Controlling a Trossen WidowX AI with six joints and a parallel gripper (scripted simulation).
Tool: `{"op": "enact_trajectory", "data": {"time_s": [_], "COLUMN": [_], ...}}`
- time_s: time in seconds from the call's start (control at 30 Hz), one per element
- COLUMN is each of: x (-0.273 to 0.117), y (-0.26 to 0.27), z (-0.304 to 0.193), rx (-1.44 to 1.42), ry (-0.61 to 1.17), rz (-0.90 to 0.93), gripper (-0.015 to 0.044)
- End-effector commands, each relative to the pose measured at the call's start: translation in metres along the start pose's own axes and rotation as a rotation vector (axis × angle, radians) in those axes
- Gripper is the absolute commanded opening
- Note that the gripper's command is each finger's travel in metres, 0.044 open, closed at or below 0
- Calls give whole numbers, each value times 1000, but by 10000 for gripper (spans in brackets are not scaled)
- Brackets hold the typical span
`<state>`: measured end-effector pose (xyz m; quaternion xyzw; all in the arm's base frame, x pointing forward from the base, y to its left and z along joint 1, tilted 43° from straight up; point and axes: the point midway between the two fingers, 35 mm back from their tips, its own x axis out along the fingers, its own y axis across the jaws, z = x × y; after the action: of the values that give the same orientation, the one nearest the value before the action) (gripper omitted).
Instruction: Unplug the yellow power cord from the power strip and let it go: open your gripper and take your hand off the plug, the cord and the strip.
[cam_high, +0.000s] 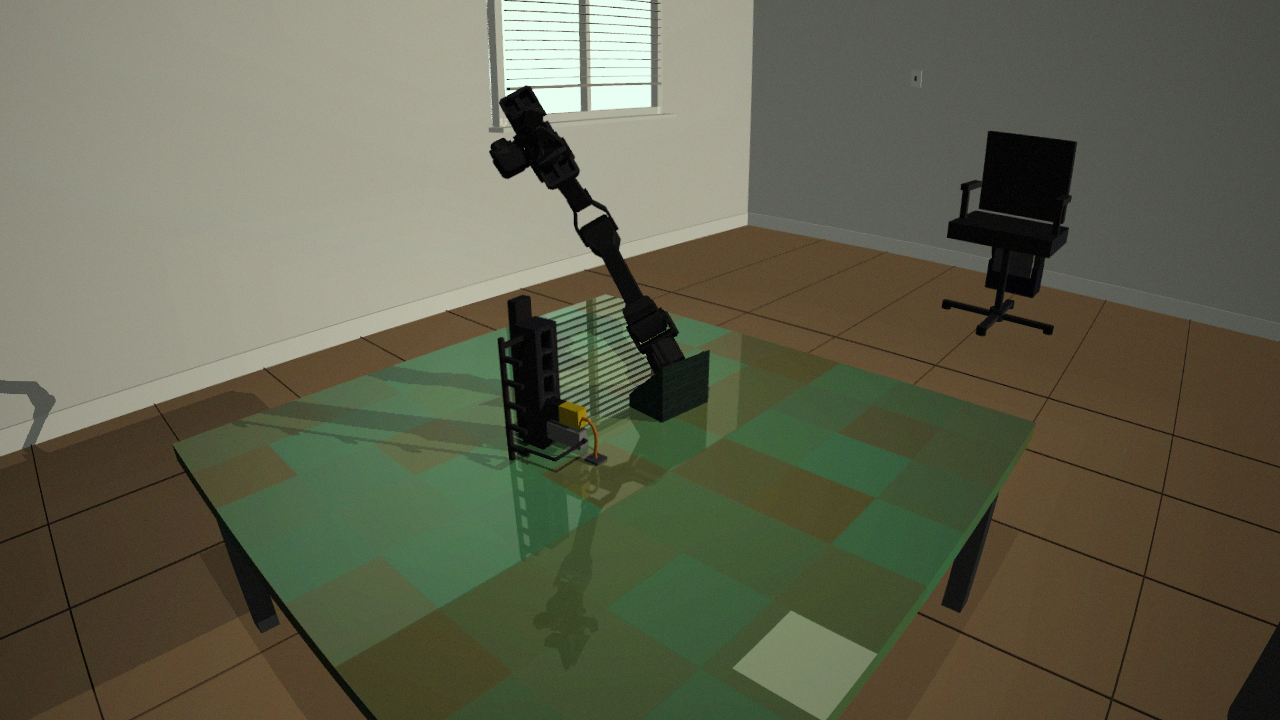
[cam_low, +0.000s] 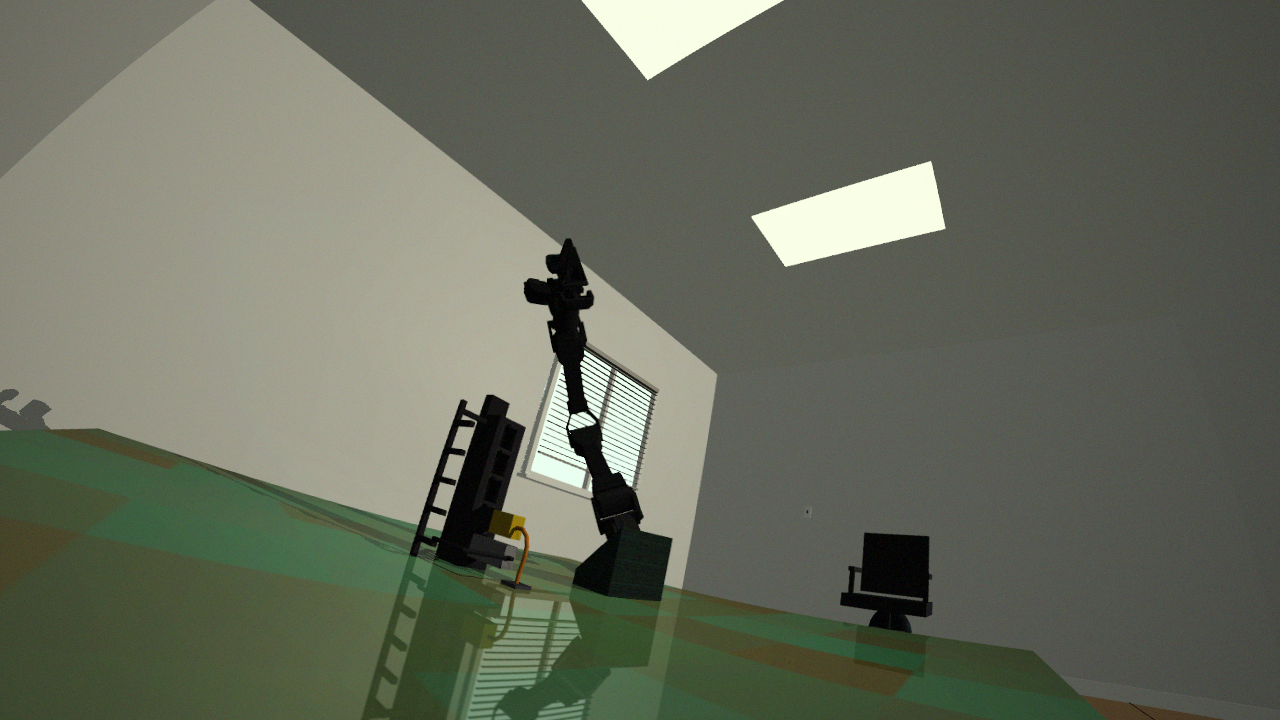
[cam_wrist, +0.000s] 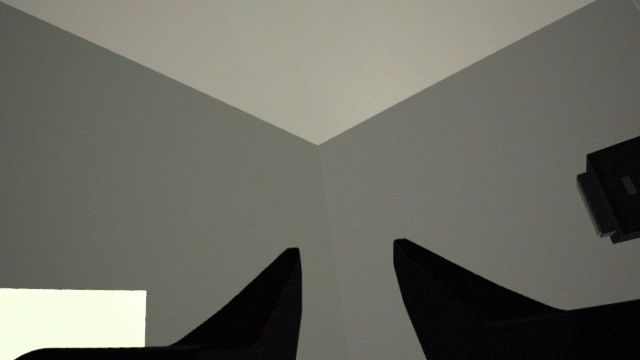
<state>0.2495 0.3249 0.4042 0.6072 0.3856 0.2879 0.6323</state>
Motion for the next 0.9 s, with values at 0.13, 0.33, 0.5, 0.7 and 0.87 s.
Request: {"op": "enact_trajectory", "data": {"time_s": [0.13, 0.33, 0.5, 0.7, 0.87], "x": [37, 37, 22, -6, -37], "y": [-119, -196, -254, -311, -354], "z": [43, 70, 92, 110, 119], "rx": [-492, -831, -1128, -1414, -1584], "ry": [-77, 5, 179, 506, 879], "rz": [-422, -734, -1000, -1256, -1406], "gripper": [160, 160, 160, 160, 160]}}
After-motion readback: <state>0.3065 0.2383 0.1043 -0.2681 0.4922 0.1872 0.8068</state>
